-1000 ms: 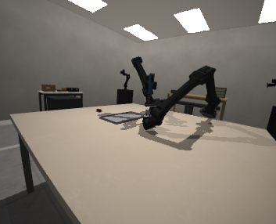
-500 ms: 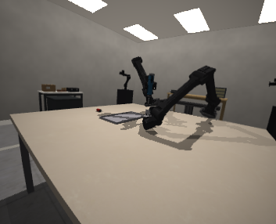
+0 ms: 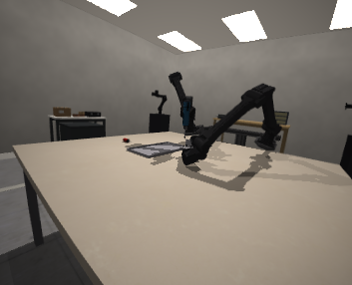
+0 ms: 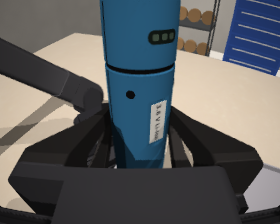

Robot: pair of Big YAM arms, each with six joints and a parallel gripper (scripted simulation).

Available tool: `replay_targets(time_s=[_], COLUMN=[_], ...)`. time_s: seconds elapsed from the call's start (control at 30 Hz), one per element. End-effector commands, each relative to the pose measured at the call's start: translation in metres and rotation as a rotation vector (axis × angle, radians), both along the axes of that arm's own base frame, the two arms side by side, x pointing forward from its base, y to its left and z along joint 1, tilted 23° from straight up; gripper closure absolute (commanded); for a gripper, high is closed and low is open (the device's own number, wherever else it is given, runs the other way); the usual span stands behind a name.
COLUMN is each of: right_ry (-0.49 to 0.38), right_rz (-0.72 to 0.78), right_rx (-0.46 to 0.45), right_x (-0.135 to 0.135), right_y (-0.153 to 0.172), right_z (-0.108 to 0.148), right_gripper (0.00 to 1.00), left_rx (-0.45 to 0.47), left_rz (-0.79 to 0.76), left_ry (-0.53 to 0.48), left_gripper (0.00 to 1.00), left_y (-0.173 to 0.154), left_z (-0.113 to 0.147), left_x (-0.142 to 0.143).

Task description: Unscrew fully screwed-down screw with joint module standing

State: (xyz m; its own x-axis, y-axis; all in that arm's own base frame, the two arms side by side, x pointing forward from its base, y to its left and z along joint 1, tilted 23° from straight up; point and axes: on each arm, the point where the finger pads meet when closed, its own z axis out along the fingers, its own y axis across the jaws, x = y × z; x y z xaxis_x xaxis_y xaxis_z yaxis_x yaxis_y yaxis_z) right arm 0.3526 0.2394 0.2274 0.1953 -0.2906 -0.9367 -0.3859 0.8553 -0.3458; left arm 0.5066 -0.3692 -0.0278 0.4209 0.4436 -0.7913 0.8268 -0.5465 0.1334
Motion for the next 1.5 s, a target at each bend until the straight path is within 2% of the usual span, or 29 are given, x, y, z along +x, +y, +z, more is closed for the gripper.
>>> replay_targets(time_s=[0.0,0.33,0.5,0.53,0.9,1.07,1.1,1.47], right_ry=[-0.042,0.036,0.011,0.044,0.132,0.105,0.14,0.228], right_rz=[-0.014,-0.086,-0.059,-0.094,-0.179,-0.151,-0.188,-0.277], right_rx=[0.075,0.08,0.099,0.081,0.098,0.114,0.101,0.129], right_x=[0.018,0.046,0.04,0.049,0.075,0.071,0.077,0.098], right_y=[0.002,-0.025,-0.015,-0.028,-0.064,-0.053,-0.067,-0.107], right_z=[0.04,0.034,0.041,0.033,0.026,0.034,0.025,0.019], right_gripper=[0.58,0.58,0.58,0.58,0.58,0.58,0.58,0.58], left_rx=[-0.014,-0.014,-0.014,-0.014,-0.014,-0.014,-0.014,-0.014], left_rz=[-0.004,-0.004,-0.004,-0.004,-0.004,-0.004,-0.004,-0.004], left_ry=[-0.026,-0.026,-0.026,-0.026,-0.026,-0.026,-0.026,-0.026], left_gripper=[0.41,0.41,0.41,0.41,0.41,0.41,0.41,0.41], left_y=[-0.006,-0.006,-0.006,-0.006,-0.006,-0.006,-0.006,-0.006], left_z=[0.009,0.009,0.009,0.009,0.009,0.009,0.009,0.009], left_x=[0.007,0.007,0.007,0.007,0.007,0.007,0.007,0.007])
